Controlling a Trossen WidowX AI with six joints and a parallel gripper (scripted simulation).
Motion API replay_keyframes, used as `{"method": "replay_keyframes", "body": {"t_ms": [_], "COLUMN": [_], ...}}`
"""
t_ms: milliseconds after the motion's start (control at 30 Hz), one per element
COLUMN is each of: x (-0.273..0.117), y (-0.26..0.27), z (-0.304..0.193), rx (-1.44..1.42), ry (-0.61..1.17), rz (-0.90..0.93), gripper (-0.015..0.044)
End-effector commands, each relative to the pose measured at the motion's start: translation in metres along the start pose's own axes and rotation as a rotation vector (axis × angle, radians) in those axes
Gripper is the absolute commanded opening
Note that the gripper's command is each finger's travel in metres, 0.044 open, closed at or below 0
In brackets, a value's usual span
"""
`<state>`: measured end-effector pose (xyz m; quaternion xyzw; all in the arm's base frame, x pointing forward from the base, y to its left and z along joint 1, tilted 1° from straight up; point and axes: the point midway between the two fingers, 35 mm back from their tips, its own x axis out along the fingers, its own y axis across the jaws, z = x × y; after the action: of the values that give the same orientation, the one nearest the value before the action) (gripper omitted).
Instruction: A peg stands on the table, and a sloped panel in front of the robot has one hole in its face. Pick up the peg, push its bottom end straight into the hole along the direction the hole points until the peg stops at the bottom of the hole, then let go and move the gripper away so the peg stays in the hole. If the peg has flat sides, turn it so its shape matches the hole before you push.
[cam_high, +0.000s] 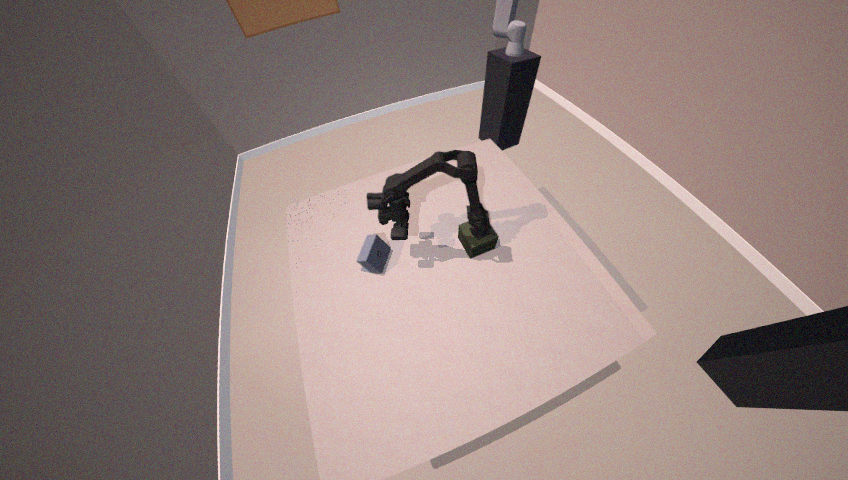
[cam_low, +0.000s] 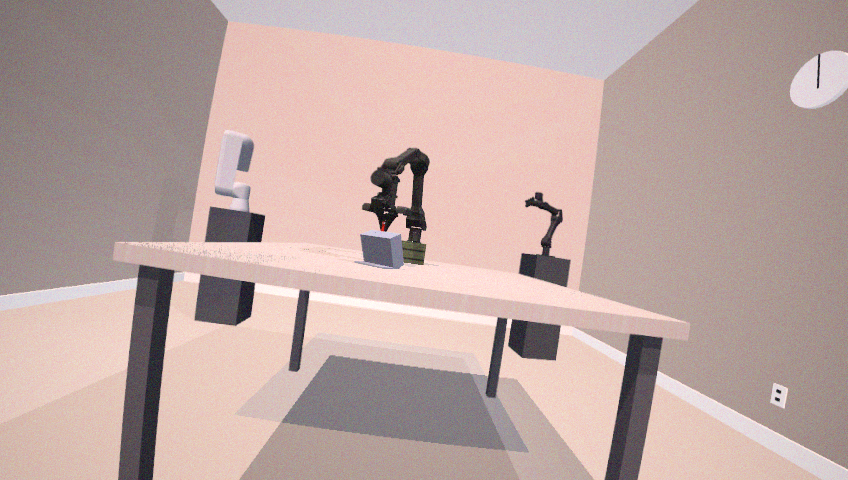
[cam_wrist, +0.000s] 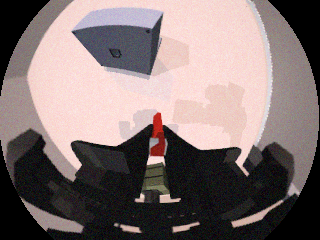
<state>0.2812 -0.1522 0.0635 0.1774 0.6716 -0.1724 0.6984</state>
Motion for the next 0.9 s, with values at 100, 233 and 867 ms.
{"method": "replay_keyframes", "body": {"t_ms": [100,233,867], "x": [0.001,0.004,0.017], "y": [0.002,0.004,0.013], "z": [0.001,0.003,0.009], "rx": [-0.068,-0.12,-0.364], "ry": [-0.014,-0.027,-0.085], "rz": [-0.021,-0.035,-0.107], "gripper": [0.0,0.0,0.0]}}
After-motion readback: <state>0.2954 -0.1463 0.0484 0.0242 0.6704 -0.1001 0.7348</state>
